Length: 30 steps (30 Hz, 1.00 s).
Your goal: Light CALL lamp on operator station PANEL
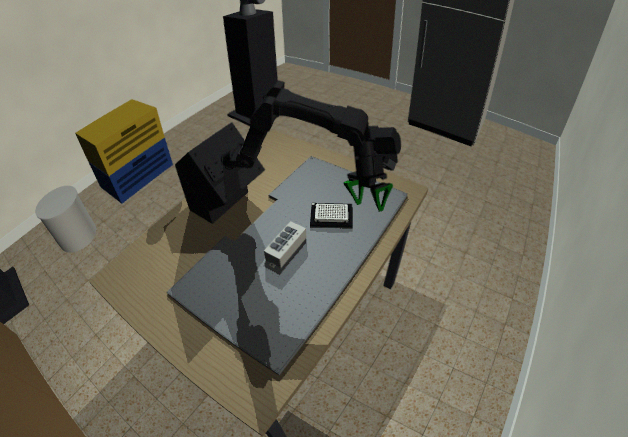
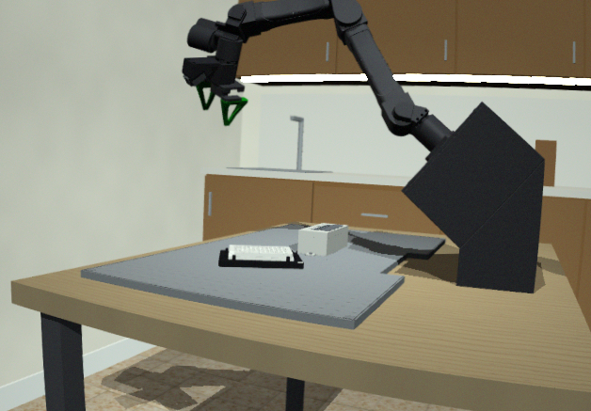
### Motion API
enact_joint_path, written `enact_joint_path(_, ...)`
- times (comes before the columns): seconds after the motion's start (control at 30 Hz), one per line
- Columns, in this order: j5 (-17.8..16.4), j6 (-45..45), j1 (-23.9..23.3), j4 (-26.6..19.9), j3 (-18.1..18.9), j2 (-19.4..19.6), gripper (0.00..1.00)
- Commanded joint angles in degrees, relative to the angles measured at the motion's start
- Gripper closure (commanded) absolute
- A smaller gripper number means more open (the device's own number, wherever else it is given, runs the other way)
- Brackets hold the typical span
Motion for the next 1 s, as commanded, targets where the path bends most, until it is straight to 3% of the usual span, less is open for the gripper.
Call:
enact_joint_path(0.0, -0.01, 0.19, 0.12, 0.25, 0.81, -1.23, 0.00)
enact_joint_path(0.53, -0.01, 0.19, 0.12, 0.25, 0.81, -1.23, 0.00)
enact_joint_path(0.57, -1.52, 2.13, -1.48, 0.14, -1.63, -1.75, 1.00)
enact_joint_path(0.67, -4.94, 7.26, -4.12, -1.72, -3.23, -2.21, 1.00)
enact_joint_path(0.73, -6.31, 7.00, -5.46, 1.36, -6.28, -3.41, 1.00)
enact_joint_path(0.97, -13.12, 13.00, -10.90, 2.98, -13.06, -5.73, 1.00)
